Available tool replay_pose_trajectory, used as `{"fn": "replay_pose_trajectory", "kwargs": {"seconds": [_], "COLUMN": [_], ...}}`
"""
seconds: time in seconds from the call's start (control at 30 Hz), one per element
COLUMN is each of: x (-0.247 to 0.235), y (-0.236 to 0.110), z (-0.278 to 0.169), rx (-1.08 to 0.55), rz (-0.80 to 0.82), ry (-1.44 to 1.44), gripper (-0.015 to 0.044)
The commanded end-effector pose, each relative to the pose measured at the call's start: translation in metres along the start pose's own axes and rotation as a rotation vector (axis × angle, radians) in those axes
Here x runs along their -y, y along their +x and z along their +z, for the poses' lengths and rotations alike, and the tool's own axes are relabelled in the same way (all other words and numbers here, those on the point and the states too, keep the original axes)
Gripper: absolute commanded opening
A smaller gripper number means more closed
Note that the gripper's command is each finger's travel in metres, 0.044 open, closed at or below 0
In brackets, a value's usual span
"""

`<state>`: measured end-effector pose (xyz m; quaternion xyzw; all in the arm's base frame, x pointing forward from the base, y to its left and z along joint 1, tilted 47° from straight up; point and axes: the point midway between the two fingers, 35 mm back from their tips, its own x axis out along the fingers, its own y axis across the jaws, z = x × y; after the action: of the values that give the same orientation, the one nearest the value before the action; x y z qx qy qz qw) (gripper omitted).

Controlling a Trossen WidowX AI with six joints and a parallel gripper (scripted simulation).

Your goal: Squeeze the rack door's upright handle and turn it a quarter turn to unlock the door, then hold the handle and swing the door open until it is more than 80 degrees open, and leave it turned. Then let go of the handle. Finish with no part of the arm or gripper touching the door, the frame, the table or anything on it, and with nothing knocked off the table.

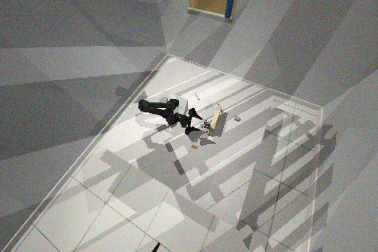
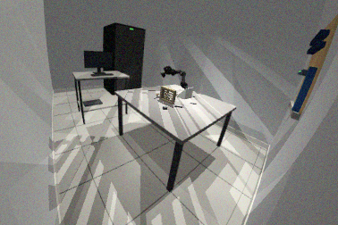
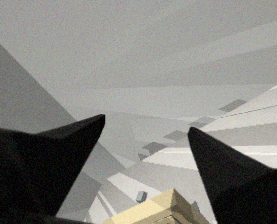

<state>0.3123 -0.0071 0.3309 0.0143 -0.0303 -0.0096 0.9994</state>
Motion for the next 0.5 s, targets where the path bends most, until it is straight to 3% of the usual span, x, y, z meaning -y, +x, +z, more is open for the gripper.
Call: {"fn": "replay_pose_trajectory", "kwargs": {"seconds": [0.0, 0.13, 0.47], "x": [0.0, 0.001, 0.004], "y": [0.001, 0.012, 0.035], "z": [-0.001, -0.015, -0.059], "rx": [-0.005, -0.1, -0.38], "rz": [-0.001, -0.027, -0.115], "ry": [0.001, 0.021, 0.051], "gripper": [0.0374, 0.0286, 0.0286]}}
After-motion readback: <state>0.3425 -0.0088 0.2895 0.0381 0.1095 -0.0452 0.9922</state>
